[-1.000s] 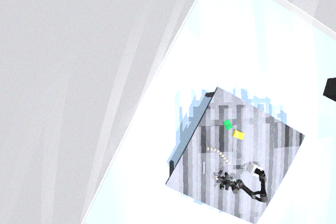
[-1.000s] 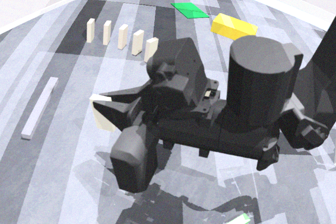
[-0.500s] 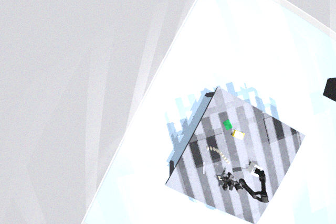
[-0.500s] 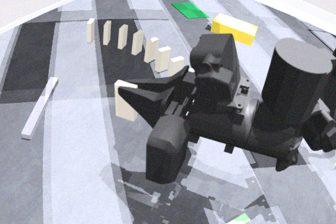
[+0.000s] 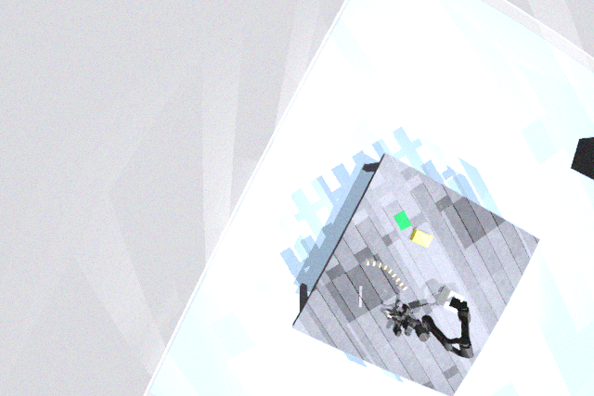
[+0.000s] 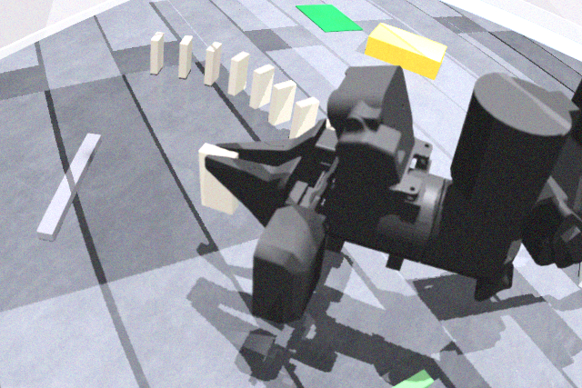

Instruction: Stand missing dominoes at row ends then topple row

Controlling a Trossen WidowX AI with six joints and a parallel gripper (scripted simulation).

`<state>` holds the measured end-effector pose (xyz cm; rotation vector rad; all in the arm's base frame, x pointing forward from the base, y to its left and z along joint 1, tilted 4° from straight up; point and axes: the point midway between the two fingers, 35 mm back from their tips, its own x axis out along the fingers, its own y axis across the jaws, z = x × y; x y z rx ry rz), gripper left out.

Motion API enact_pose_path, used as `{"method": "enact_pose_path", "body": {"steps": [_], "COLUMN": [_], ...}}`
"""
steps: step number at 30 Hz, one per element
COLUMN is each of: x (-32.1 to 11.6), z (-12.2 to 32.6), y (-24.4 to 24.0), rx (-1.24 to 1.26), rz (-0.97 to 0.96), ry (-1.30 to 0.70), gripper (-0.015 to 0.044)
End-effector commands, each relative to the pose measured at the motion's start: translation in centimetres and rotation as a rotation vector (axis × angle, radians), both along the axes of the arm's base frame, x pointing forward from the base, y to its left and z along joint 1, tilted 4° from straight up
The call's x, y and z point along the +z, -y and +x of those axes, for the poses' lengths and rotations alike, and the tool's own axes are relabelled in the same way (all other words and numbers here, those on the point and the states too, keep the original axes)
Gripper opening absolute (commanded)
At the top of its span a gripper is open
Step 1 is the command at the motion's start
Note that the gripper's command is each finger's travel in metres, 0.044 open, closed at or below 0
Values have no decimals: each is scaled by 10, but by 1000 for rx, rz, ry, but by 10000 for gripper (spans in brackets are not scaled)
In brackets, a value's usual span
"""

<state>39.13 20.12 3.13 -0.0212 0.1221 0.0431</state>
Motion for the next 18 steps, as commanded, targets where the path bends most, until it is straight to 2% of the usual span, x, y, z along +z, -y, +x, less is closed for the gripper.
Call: {"method": "enact_pose_path", "body": {"steps": [1, 18], "x": [-13, -65], "z": [3, 7], "y": [0, 3], "rx": [-2, 2], "rz": [-15, -48], "ry": [-7, -31], "gripper": [29, 29]}}
